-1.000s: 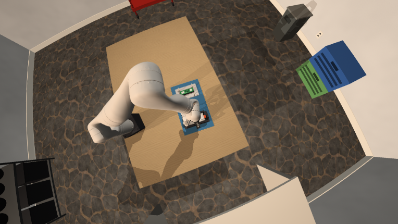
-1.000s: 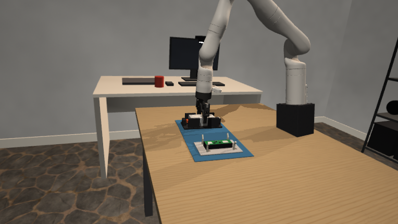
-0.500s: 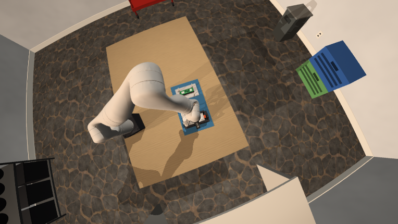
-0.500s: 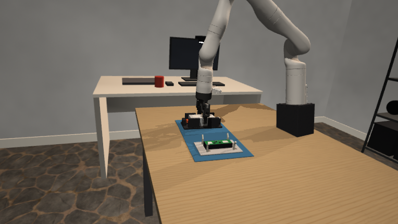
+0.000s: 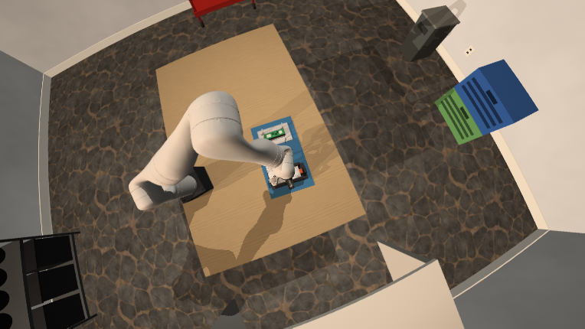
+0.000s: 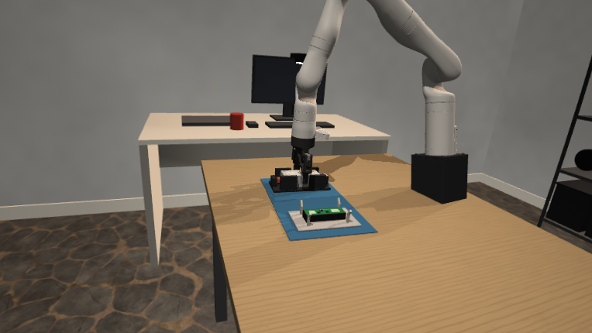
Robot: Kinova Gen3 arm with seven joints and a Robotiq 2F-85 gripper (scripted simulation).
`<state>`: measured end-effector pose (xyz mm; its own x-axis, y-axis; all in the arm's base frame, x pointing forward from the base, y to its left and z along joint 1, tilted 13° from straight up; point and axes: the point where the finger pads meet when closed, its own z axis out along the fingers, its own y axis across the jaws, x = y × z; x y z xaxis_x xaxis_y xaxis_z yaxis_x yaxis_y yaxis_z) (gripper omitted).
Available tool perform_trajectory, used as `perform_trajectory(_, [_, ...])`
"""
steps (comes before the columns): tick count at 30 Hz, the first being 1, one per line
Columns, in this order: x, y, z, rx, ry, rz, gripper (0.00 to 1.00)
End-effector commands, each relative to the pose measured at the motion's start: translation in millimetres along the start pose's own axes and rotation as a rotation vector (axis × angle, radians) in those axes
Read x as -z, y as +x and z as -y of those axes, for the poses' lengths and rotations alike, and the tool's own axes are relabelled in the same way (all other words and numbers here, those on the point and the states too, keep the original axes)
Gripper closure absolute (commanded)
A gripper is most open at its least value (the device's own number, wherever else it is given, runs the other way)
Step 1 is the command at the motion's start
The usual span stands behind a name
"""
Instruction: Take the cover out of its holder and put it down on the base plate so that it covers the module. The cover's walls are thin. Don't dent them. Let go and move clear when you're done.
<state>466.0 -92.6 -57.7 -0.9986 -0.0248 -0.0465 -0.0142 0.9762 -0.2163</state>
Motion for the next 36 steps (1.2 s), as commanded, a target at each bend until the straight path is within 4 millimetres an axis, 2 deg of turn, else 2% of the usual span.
perform_trajectory(1, [1.1,-0.9,-0.1,0.000,0.000,0.002,0.00])
perform_trajectory(11, [1.4,-1.0,-0.2,0.000,0.000,0.002,0.00])
perform_trajectory(12, [1.4,-1.0,-0.2,0.000,0.000,0.002,0.30])
perform_trajectory(36, [1.4,-1.0,-0.2,0.000,0.000,0.002,0.30])
